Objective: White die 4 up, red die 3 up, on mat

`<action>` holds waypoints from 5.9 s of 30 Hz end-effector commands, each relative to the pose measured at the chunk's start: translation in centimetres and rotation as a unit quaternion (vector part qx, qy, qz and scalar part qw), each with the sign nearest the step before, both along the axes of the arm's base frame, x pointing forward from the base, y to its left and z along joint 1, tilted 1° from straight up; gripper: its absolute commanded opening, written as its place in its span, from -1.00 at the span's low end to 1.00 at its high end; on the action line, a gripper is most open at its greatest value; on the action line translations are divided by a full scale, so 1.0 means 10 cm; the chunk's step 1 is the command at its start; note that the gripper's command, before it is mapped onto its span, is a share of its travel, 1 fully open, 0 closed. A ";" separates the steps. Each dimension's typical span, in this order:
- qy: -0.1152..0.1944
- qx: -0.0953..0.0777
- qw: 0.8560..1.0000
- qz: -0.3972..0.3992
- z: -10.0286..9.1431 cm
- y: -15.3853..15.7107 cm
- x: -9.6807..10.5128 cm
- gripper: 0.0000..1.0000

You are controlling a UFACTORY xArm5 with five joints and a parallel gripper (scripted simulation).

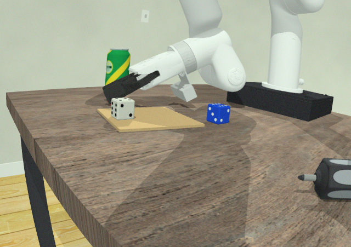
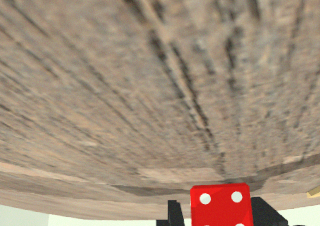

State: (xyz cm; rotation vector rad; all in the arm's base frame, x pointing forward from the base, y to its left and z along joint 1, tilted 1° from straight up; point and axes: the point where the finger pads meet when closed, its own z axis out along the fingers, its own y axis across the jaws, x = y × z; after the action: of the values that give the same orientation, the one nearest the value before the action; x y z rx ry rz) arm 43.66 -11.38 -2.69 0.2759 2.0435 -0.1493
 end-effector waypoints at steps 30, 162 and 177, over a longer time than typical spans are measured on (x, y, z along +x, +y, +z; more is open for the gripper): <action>-0.001 0.000 1.000 0.000 0.01 0.00 0.00 -0.05; 0.498 0.129 0.858 0.000 1.01 -0.03 0.02 1.00; 0.497 0.134 0.857 -0.007 0.84 -0.02 -0.05 -0.05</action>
State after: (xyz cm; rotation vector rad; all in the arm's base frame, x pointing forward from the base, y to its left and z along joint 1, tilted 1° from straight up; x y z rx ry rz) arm 43.07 -11.53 5.66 0.4463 3.1103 0.0001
